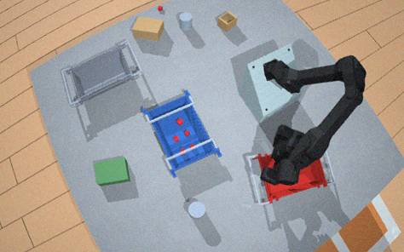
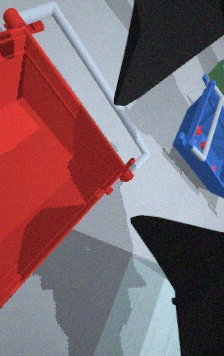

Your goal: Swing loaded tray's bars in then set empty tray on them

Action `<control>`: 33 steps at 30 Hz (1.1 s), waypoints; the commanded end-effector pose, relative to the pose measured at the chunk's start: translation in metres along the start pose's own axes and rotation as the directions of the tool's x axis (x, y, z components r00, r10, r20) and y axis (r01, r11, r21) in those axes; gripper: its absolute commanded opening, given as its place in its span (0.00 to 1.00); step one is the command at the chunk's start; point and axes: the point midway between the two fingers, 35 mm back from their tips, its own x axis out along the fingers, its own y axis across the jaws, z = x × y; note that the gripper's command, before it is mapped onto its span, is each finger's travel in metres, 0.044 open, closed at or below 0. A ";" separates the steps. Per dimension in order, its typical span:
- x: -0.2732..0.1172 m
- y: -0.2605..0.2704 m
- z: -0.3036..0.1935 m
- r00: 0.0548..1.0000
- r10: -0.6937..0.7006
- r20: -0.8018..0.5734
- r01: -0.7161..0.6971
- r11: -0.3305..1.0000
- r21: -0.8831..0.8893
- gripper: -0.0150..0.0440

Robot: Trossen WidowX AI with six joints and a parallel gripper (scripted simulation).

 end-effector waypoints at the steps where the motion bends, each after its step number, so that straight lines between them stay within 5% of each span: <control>1: 0.000 0.040 0.038 0.997 -0.038 0.071 0.059 0.943 -0.327 1.00; 6: 0.000 0.074 0.062 0.986 -0.057 0.160 0.138 0.816 -0.561 1.00; 33: 0.055 0.066 0.070 0.986 -0.052 0.156 0.132 0.817 -0.561 1.00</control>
